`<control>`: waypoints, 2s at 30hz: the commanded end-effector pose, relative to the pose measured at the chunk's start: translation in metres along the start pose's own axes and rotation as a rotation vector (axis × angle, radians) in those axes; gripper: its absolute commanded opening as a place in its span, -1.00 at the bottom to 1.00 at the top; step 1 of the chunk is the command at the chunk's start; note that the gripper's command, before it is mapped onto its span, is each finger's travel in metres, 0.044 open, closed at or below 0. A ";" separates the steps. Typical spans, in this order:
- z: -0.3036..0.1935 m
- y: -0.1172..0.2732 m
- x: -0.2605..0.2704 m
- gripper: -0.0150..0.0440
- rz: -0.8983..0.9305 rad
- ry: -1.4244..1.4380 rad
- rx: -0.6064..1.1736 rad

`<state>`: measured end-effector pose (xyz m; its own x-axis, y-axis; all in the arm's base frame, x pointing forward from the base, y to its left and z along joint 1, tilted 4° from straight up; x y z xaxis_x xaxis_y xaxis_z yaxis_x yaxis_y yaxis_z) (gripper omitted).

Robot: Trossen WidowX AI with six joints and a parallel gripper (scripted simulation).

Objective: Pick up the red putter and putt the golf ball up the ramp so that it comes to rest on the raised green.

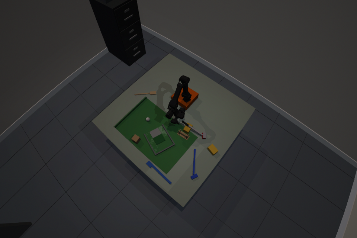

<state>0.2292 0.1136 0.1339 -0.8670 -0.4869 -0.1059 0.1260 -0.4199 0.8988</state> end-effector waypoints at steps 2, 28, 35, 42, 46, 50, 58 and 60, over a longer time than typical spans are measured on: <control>0.000 -0.021 0.002 1.00 0.012 -0.007 -0.008; 0.001 -0.043 0.001 0.91 0.005 0.000 -0.005; 0.001 -0.043 0.001 0.29 0.005 0.000 -0.005; 0.001 -0.043 0.001 -0.27 0.005 0.000 -0.005; 0.001 -0.043 0.001 -0.36 0.005 0.000 -0.005; 0.002 -0.040 0.000 -0.49 0.005 0.000 -0.005; 0.023 -0.002 -0.010 -0.49 0.005 0.000 -0.005; 0.030 0.011 -0.011 -0.49 0.005 0.000 -0.005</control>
<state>0.2247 0.1354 0.1353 -0.8664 -0.4919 -0.0860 0.1445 -0.4118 0.8997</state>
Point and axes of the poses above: the point midway between the two fingers, 35 mm back from their tips, its own y axis back along the fingers, its own x axis across the jaws, z = x × y, the point moved 10 cm from there along y, back along the fingers, and after that the axes turned 11 degrees about y, right-handed, at the moved point
